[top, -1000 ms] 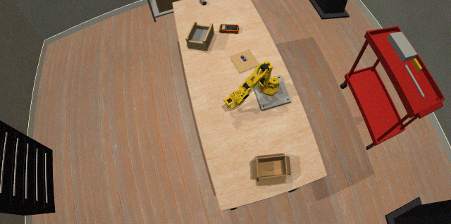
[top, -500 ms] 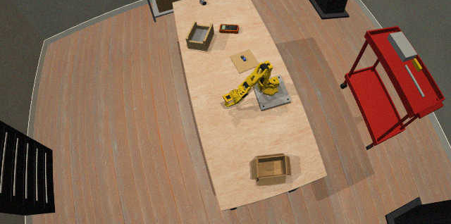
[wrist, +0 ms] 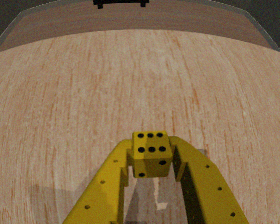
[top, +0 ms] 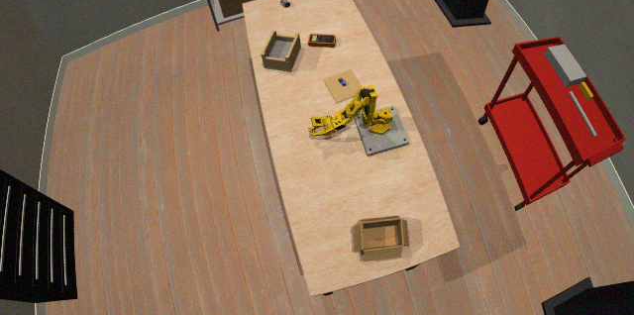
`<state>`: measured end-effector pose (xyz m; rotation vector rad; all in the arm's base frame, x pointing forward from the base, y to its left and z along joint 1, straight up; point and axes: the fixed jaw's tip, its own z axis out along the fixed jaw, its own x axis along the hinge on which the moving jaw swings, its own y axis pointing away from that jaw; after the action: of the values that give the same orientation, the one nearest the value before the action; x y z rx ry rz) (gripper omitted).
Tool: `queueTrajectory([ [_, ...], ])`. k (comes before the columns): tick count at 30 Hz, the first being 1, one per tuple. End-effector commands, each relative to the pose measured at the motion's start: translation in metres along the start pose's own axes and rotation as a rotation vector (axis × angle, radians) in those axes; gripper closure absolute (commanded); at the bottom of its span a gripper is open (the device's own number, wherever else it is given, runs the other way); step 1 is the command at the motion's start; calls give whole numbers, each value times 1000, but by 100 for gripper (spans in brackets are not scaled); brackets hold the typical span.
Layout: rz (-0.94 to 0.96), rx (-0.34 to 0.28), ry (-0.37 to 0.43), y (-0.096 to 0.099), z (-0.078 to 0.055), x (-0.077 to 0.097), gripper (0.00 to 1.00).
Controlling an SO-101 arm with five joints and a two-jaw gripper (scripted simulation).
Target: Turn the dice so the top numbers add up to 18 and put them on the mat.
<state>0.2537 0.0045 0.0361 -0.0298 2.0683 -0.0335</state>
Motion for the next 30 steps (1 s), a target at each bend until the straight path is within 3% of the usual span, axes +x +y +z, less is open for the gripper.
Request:
queueTrajectory([
  [1, 61, 69, -69, -19, -1, 2, 100],
  [6, 82, 101, -94, -28, -3, 2, 100],
  [30, 109, 114, -86, -31, -6, 5, 100],
])
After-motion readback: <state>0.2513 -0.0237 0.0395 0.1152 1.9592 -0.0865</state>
